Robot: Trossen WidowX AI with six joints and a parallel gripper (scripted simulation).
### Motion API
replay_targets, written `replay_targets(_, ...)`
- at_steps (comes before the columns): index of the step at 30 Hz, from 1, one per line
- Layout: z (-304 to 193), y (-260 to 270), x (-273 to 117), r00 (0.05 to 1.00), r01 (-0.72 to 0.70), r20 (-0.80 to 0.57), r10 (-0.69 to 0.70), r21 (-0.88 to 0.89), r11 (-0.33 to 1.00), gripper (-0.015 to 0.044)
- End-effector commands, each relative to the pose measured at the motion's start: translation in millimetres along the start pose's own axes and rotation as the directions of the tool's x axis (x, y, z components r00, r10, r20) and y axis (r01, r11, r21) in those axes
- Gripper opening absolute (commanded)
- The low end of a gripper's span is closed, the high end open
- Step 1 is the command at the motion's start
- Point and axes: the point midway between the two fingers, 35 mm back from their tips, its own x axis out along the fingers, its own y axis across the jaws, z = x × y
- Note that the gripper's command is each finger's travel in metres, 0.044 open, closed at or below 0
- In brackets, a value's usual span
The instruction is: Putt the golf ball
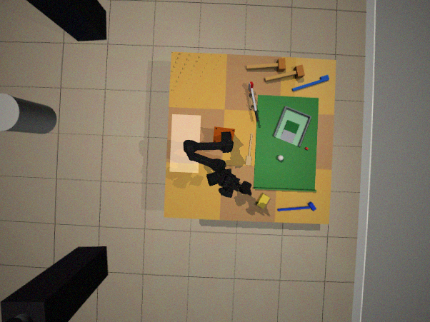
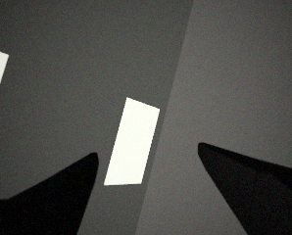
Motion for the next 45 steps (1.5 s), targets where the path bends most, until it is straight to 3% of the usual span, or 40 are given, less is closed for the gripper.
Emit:
replay_targets(1, -1.3, -1.6, 0.5, 1.000, 0.003, -0.004, -0.003, -0.001, 1.000, 0.0426)
replay_targets(7, -50.4, -71.6, 22.1, 0.965, 0.193, -0.168, -0.200, -0.059, 0.979, 0.0440)
replay_targets(14, -138.9, -150.4, 23.7, 0.794, 0.354, -0.439, -0.422, -0.231, 0.906, 0.0440)
replay_targets(21, -239.0, -198.8, -9.7, 0.495, 0.298, -0.687, -0.532, -0.440, 0.847, 0.0440)
replay_targets(28, -331.7, -223.7, -75.1, 0.097, 0.048, -0.833, -0.544, -0.542, 0.839, 0.0440)
replay_targets(36, -409.5, -222.5, -182.0, -0.405, -0.344, -0.782, -0.473, -0.350, 0.872, 0.0440)
replay_targets(41, -433.0, -210.7, -255.5, -0.673, -0.502, -0.611, -0.416, -0.036, 0.864, 0.0440)
replay_targets(45, -436.8, -198.6, -312.0, -0.829, -0.510, -0.409, -0.381, 0.276, 0.814, 0.0440)
